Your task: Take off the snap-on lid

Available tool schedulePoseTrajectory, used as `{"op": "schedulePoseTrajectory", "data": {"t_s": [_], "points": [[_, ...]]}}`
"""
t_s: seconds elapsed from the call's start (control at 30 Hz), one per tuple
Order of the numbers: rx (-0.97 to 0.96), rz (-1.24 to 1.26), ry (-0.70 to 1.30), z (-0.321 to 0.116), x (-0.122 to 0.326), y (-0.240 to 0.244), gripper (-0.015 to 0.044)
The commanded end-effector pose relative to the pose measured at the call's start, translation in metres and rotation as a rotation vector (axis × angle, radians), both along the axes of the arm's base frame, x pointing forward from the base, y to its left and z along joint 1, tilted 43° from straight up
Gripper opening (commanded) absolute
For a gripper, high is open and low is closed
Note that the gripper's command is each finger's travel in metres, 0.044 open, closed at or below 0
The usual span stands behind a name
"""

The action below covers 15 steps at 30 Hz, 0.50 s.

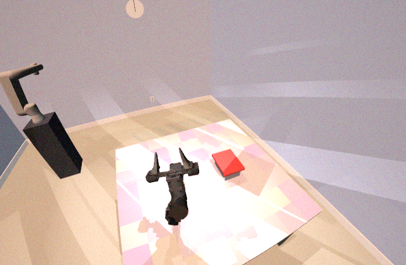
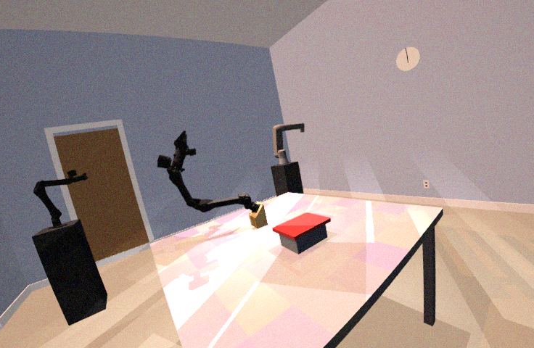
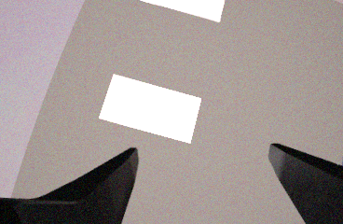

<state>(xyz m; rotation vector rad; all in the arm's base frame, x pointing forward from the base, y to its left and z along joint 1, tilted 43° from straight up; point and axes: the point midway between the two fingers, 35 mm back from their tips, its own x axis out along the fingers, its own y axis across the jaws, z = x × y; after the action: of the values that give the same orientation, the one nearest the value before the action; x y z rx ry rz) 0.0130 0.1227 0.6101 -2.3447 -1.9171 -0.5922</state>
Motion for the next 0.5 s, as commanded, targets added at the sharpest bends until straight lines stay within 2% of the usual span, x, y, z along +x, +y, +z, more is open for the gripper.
{"op": "schedulePoseTrajectory", "data": {"t_s": [0.0,0.17,0.47], "points": [[-0.006,-0.007,0.000,-0.001,0.002,0.002,0.0374],[-0.140,-0.180,-0.016,-0.036,0.053,0.044,0.0242],[-0.363,-0.459,-0.078,-0.102,0.139,0.091,0.0235]]}}
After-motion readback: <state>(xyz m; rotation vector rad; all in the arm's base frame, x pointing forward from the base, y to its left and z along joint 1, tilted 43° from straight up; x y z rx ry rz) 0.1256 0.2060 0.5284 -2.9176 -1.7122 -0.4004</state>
